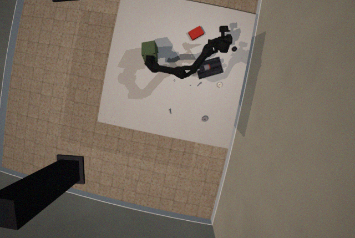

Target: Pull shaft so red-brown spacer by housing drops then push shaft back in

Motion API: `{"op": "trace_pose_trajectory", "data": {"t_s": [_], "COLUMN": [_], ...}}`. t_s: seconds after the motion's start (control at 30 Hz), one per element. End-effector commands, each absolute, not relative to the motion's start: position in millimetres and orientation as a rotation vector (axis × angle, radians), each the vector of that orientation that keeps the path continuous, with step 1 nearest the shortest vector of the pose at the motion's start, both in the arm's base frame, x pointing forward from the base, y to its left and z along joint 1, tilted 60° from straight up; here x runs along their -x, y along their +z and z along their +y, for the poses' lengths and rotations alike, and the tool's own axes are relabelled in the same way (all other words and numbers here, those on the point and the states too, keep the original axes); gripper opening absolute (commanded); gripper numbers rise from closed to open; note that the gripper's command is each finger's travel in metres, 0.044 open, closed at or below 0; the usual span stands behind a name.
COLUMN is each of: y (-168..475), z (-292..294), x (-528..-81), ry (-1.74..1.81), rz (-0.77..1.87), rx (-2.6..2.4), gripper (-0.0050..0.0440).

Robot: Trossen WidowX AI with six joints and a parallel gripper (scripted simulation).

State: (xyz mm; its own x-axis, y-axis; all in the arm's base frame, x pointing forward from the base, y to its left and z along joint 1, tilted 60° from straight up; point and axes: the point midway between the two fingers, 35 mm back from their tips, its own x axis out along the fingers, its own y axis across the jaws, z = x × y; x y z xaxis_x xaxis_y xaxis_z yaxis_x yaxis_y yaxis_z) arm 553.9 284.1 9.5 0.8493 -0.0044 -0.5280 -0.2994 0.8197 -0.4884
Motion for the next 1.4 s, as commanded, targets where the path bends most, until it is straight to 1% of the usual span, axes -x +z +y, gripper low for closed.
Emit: {"op": "trace_pose_trajectory", "data": {"t_s": [0.0, 0.1, 0.13, 0.6, 0.67, 0.7, 1.07, 1.37], "y": [8.1, 8.5, 2.8, 50.1, 50.1, 53.7, 122.5, 125.4], "z": [257.2, 250.9, 240.4, 145.8, 145.8, 135.0, 72.5, 70.1], "x": [-538.8, -534.6, -523.7, -449.0, -449.0, -435.8, -375.9, -373.0], "ry": [0.092, 0.073, 0.058, -0.253, -0.253, -0.271, -0.477, -0.482], "rz": [0.662, 0.69, 0.762, 1.073, 1.073, 1.13, 1.273, 1.283], "rx": [0.622, 0.63, 0.666, 0.83, 0.83, 0.88, 1.099, 1.115], "gripper": [0.044, 0.044, 0.044, 0.044, 0.044, 0.044, 0.044, 0.044]}}
